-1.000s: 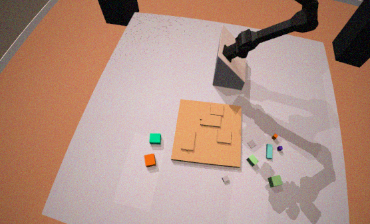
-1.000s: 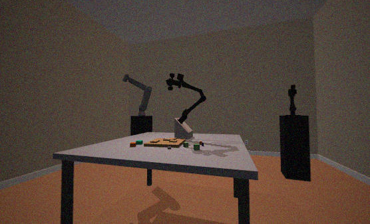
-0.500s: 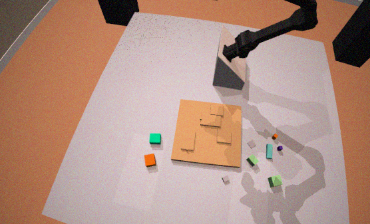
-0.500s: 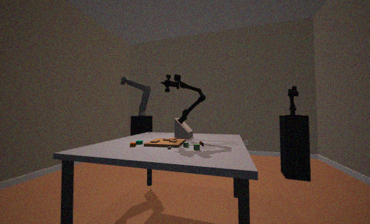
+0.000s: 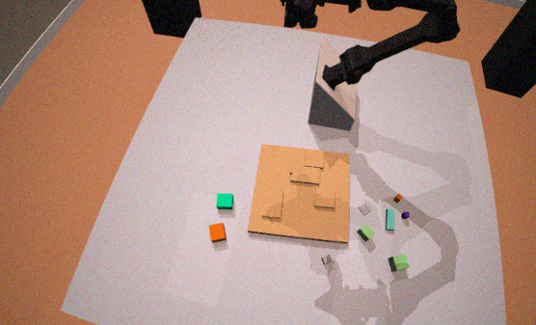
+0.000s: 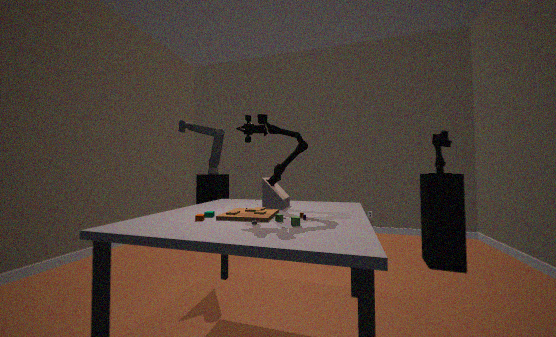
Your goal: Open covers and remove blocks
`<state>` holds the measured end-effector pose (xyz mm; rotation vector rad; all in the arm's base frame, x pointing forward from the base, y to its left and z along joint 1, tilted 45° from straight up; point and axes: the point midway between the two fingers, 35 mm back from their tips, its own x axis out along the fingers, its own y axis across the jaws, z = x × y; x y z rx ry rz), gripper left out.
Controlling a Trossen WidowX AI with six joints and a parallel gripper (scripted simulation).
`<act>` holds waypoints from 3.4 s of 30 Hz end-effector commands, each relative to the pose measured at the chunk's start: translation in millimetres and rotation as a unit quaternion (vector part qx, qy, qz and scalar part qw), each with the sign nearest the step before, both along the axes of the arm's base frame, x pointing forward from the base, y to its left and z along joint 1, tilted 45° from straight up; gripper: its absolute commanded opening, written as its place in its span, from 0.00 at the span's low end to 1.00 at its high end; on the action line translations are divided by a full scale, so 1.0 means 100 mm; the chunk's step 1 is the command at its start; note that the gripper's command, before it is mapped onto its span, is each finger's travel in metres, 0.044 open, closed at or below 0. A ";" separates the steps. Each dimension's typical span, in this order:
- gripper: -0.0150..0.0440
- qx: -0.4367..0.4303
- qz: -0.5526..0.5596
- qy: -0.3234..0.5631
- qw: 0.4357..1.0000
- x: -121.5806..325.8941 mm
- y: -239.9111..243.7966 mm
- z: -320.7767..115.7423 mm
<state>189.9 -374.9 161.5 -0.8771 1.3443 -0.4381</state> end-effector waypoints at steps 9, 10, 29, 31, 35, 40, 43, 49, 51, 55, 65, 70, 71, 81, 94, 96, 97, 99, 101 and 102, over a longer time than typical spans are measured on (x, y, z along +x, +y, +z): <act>0.25 0.074 0.043 -0.042 0.995 0.44 0.34 -0.30; 0.25 0.079 0.048 -0.039 0.995 0.47 0.37 -0.33; 0.25 0.192 0.116 -0.047 0.973 0.99 1.07 -0.76; 0.25 0.207 0.120 -0.051 0.969 1.04 1.15 -0.80; 0.25 0.238 0.127 -0.059 0.961 1.14 1.33 -0.88; 0.25 0.277 0.134 -0.065 0.949 1.25 1.55 -0.98; 0.25 0.301 0.137 -0.068 0.941 1.31 1.69 -1.04; 0.25 0.348 0.140 -0.070 0.924 1.40 1.98 -1.14; 0.25 0.364 0.140 -0.070 0.918 1.43 2.08 -1.18; 0.25 0.397 0.140 -0.068 0.905 1.47 2.28 -1.24; 0.25 0.476 0.130 -0.053 0.868 1.53 2.80 -1.39; 0.25 0.514 0.122 -0.041 0.848 1.53 3.06 -1.46; 0.25 0.521 0.119 -0.039 0.844 1.53 3.11 -1.47; 0.25 0.592 0.092 -0.003 0.801 1.46 3.63 -1.58; 0.25 0.670 0.037 0.063 0.739 1.26 4.29 -1.69; 0.25 0.680 0.026 0.075 0.729 1.22 4.39 -1.70; 0.25 0.685 0.021 0.081 0.724 1.19 4.44 -1.71; 0.25 0.693 0.010 0.094 0.714 1.15 4.53 -1.72; 0.25 0.702 -0.002 0.107 0.704 1.10 4.62 -1.72; 0.25 0.706 -0.008 0.114 0.699 1.07 4.67 -1.73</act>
